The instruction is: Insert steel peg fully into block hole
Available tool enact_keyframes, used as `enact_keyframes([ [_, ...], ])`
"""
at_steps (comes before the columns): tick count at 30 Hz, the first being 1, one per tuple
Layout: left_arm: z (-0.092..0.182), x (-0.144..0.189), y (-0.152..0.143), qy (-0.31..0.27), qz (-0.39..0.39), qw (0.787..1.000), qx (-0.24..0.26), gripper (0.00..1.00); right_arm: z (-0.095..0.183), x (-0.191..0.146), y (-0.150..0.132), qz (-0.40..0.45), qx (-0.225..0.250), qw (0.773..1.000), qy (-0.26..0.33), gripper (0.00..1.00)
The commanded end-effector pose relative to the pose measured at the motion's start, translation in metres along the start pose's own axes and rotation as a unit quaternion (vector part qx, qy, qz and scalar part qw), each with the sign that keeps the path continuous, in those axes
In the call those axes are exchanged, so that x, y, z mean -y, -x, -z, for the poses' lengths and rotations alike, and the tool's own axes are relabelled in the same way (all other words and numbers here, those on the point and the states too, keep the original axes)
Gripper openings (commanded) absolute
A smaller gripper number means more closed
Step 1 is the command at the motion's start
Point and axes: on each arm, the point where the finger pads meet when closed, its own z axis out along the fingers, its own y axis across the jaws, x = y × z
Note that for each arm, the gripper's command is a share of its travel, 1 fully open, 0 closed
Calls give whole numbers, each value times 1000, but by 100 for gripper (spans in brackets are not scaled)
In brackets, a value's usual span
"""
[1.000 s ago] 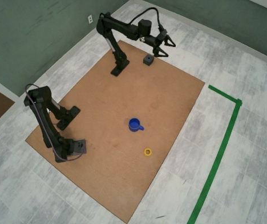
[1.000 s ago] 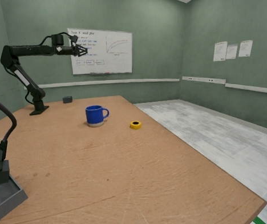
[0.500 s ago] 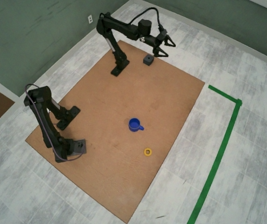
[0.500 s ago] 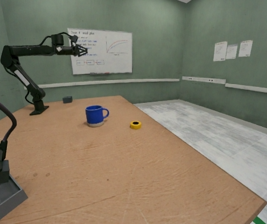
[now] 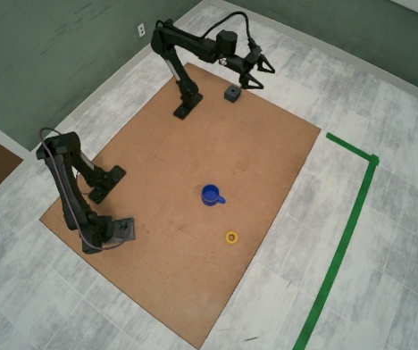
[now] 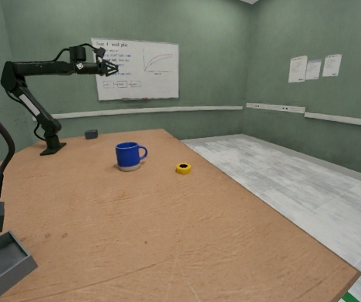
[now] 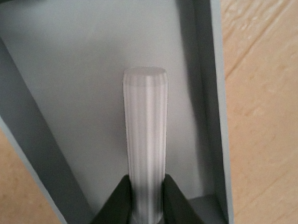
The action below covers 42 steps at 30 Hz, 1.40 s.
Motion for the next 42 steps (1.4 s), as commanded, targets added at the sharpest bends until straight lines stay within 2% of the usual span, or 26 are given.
enact_keyframes([
  [1, 0, 4, 7, -5, 2, 1000, 9, 100, 13, -1, 1, 4, -1, 1000, -3, 0],
  [42, 0, 4, 7, -5, 2, 1000, 9, 100, 8, -2, 0, 2, 0, 1000, 1, 0],
])
